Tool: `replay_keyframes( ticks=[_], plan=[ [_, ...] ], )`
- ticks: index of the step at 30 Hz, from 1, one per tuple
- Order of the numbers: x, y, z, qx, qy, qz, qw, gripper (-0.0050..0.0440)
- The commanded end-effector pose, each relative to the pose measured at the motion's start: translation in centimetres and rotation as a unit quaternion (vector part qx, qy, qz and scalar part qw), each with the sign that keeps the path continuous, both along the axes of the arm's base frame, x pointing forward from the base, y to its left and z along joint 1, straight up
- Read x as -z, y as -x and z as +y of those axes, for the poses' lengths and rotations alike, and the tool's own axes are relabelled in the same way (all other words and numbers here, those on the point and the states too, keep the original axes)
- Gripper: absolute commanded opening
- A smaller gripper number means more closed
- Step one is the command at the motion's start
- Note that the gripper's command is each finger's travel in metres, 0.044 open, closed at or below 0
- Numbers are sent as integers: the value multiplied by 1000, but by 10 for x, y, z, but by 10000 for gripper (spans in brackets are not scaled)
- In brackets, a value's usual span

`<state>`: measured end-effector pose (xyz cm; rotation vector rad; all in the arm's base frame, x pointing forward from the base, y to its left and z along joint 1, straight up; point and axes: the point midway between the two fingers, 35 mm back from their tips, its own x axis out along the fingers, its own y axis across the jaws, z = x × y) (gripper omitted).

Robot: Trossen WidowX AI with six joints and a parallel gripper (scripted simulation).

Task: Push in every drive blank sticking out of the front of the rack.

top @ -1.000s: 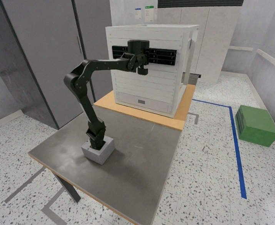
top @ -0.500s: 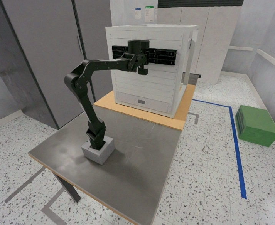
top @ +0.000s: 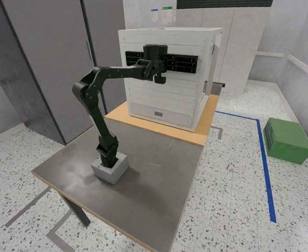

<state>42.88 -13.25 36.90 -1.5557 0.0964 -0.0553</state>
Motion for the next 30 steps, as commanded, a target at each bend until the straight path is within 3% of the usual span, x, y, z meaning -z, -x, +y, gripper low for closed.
replay_keyframes(
  ticks=[1, 30],
  plan=[
    [-12, 0, 1, 0, 6, -12, 1000, -50],
    [-12, -3, 1, 0, 6, -12, 1000, -50]
  ],
)
